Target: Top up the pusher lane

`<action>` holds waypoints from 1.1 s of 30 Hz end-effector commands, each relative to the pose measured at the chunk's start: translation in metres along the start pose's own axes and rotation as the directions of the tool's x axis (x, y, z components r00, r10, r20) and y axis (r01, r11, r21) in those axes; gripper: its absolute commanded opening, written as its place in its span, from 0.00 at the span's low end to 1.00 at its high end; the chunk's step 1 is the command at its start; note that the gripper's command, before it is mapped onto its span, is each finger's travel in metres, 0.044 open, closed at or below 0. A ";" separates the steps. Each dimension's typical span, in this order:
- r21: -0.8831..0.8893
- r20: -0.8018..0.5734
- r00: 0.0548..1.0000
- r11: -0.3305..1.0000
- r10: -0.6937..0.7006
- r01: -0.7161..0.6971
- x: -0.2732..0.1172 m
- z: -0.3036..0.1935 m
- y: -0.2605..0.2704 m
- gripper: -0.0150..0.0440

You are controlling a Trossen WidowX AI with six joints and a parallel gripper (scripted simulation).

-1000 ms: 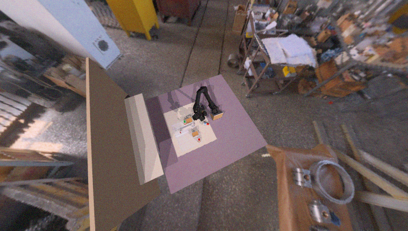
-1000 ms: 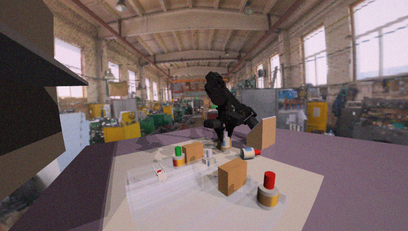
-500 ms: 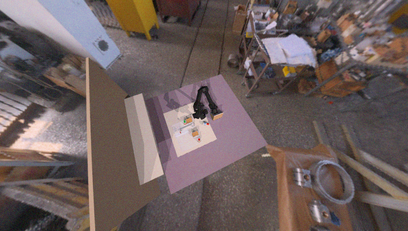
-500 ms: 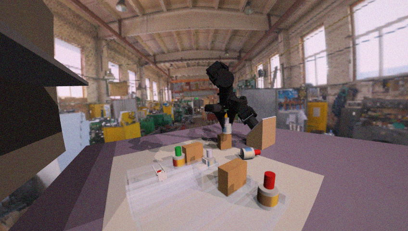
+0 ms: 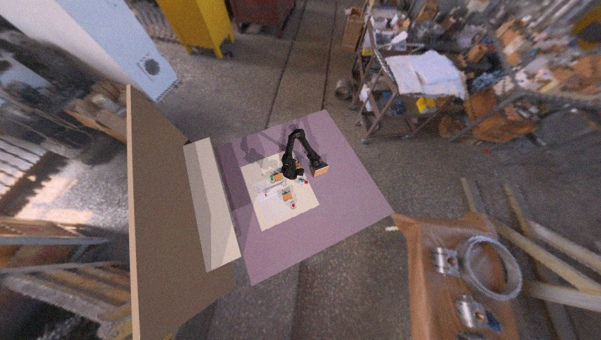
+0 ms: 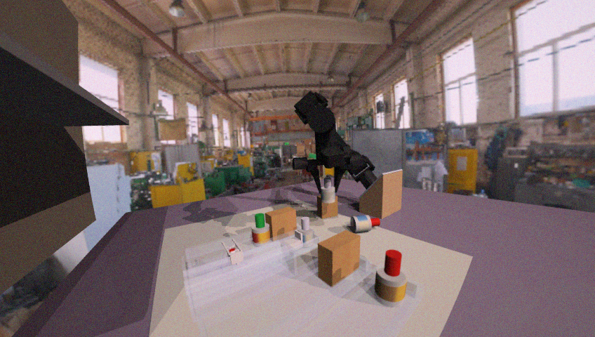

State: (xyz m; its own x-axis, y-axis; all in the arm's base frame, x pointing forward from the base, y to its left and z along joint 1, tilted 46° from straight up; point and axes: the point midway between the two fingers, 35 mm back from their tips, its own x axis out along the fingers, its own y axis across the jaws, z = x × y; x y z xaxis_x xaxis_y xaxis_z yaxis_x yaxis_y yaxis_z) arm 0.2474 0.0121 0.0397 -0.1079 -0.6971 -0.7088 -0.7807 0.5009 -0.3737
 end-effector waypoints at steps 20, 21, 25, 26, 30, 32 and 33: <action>0.795 0.002 1.000 0.607 -0.015 0.007 0.032 0.043 -0.032 0.25; 0.815 0.002 1.000 0.580 -0.015 0.007 0.033 0.044 -0.033 0.25; 0.830 0.002 1.000 0.558 -0.015 0.007 0.034 0.046 -0.033 0.25; 0.830 0.002 1.000 0.558 -0.015 0.007 0.034 0.046 -0.033 0.25; 0.830 0.002 1.000 0.558 -0.015 0.007 0.036 0.046 -0.034 0.25; 0.830 0.002 1.000 0.558 -0.015 0.007 0.041 0.046 -0.034 0.25; 0.830 0.001 1.000 0.558 -0.015 0.007 0.045 0.046 -0.034 0.25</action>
State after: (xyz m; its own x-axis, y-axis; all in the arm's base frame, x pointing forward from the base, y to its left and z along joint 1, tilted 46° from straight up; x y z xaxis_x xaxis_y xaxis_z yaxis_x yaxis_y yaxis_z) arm 0.2980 -0.0071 -0.0022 -0.0946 -0.6998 -0.7080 0.0731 0.7044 -0.7060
